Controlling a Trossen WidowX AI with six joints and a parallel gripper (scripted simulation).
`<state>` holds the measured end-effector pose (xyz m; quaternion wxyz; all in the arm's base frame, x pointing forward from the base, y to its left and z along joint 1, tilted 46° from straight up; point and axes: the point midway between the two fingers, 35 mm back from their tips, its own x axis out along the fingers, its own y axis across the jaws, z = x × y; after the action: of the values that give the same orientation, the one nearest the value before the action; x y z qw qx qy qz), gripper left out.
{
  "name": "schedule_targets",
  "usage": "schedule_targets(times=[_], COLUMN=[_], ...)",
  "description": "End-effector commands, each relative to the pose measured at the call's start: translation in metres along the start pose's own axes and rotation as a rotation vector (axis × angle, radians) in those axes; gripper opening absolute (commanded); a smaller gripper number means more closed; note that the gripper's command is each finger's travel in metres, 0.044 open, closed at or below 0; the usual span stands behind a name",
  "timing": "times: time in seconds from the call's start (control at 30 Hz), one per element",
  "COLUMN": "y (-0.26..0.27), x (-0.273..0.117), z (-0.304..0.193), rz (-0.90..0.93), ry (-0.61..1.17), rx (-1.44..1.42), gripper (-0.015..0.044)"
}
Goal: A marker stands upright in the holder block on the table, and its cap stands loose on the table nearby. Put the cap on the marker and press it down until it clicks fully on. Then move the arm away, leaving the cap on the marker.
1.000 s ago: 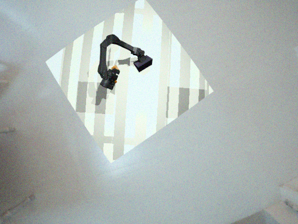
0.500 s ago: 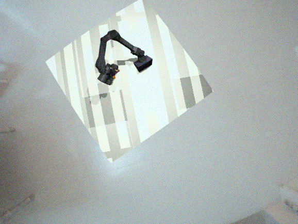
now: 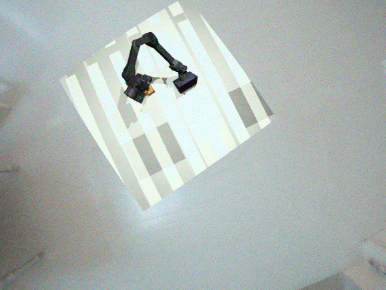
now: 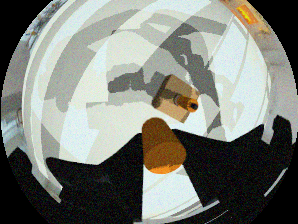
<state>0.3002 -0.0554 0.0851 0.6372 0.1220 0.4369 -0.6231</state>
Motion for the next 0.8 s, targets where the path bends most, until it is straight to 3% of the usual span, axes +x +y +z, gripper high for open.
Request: schedule_targets(times=[0.0,0.77], y=[-0.012,-0.049], x=[-0.003,-0.008], z=[0.005,0.018], rz=[-0.007,-0.009], ry=[-0.002,-0.003], rx=[-0.008,-0.009], gripper=[0.0000,0.0000])
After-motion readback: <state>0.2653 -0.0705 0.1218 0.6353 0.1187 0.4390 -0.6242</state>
